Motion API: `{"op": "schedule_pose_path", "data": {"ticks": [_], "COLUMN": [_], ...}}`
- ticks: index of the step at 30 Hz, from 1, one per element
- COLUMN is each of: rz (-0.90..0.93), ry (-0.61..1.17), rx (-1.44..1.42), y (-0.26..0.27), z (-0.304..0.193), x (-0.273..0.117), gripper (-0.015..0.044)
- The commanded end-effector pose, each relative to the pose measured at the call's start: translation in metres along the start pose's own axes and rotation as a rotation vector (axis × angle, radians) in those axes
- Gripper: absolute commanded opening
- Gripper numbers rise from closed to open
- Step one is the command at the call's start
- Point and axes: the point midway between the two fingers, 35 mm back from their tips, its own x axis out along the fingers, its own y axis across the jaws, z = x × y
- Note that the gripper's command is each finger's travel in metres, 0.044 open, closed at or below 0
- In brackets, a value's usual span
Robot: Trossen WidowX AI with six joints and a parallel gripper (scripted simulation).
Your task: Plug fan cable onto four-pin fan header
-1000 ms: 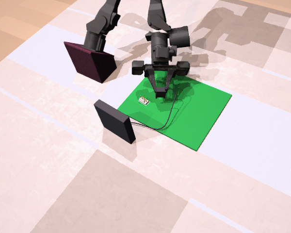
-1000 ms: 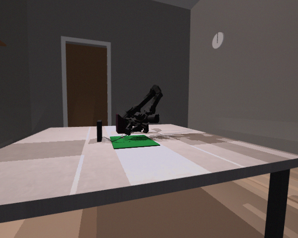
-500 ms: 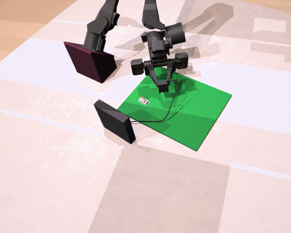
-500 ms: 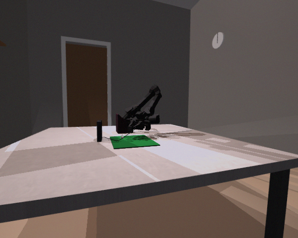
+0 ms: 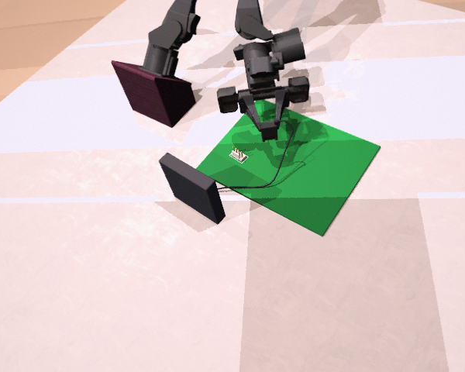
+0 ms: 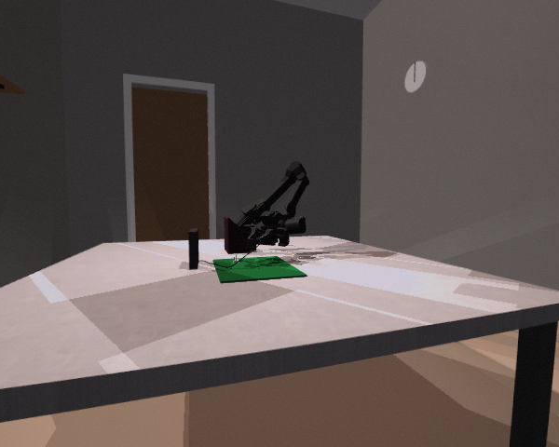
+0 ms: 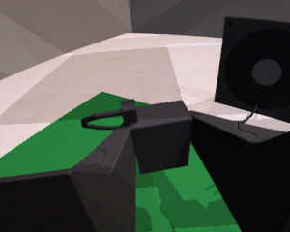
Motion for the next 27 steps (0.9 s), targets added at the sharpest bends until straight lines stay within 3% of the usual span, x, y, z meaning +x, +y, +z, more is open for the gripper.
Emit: {"op": "schedule_pose_path", "data": {"ticks": [1,27], "rz": [0.002,-0.003], "ry": [0.000,-0.001], "rx": [0.000,0.001], "y": [0.001,0.002], "z": [0.003,-0.009], "x": [-0.001,0.002], "gripper": [0.0000,0.0000]}}
